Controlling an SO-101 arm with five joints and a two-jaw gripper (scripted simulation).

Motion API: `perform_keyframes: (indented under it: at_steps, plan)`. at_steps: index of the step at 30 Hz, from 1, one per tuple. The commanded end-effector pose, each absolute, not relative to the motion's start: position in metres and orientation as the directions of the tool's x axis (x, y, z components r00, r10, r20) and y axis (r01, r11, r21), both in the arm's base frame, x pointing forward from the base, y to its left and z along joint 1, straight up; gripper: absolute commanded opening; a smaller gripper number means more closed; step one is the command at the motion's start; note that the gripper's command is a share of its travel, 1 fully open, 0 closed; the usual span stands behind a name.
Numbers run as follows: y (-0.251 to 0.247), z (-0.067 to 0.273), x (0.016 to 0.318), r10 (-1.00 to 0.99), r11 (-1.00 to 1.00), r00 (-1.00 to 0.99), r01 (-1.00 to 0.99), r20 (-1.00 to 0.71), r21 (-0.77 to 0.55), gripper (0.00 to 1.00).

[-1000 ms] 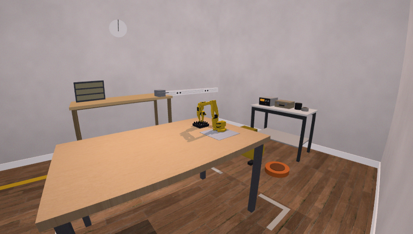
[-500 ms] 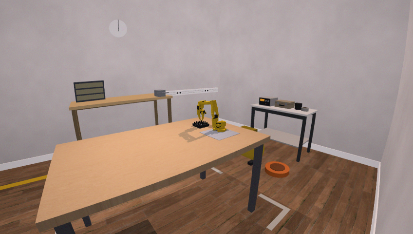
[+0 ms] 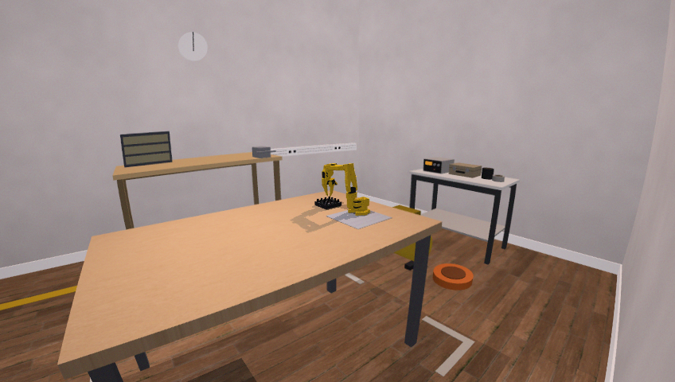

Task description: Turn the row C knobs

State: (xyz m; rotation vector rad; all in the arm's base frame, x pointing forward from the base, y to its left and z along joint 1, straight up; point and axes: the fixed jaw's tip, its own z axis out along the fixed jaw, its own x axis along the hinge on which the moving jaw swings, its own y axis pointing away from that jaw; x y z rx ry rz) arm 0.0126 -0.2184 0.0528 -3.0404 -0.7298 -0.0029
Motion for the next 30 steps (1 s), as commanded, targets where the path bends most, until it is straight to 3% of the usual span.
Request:
perform_keyframes:
  at_steps: [1,30]
  plan:
    - [-0.215,0.058,0.014,0.454,-0.891,0.891,0.454,0.002,-0.005,0.08]
    - [-0.177,0.064,0.012,0.455,-0.89,0.89,0.455,0.002,-0.005,0.08]
